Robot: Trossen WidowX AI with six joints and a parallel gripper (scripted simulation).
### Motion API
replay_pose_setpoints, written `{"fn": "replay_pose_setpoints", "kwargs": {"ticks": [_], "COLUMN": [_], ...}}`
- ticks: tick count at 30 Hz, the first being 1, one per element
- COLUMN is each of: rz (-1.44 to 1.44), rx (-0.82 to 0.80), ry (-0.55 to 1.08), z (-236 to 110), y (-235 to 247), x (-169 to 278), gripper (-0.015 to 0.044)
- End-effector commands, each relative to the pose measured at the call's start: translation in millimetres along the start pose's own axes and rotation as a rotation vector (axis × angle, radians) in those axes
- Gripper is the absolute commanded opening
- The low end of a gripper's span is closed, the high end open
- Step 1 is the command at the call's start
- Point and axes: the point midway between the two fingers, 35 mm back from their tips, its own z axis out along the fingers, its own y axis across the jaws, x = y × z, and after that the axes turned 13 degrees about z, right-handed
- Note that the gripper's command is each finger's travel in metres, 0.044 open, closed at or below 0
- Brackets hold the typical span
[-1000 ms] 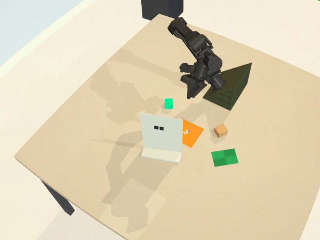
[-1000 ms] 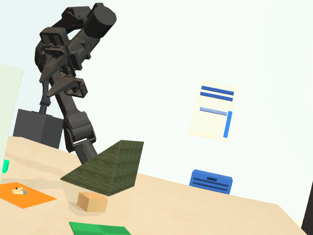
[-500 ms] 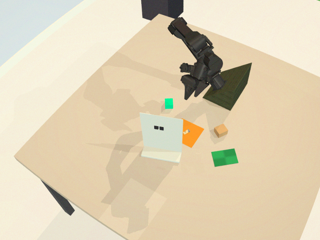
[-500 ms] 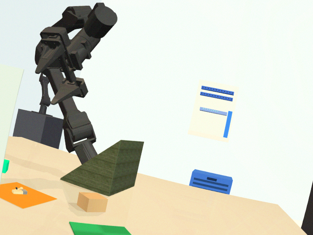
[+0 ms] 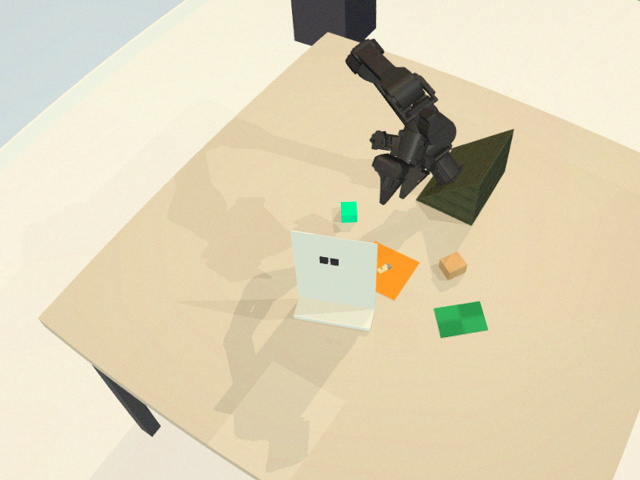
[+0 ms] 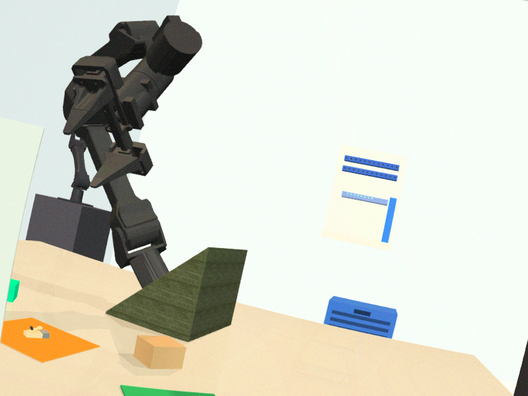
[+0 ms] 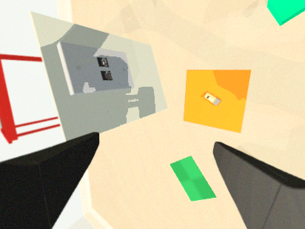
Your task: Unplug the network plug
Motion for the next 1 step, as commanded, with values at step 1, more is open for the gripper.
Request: {"fn": "replay_pose_setpoints", "kwargs": {"ticks": [1], "rz": [0.001], "rx": [-0.001], "ry": [-0.002], "z": [0.1], "y": [0.0], "x": [-0.1], "gripper": [0.044]}}
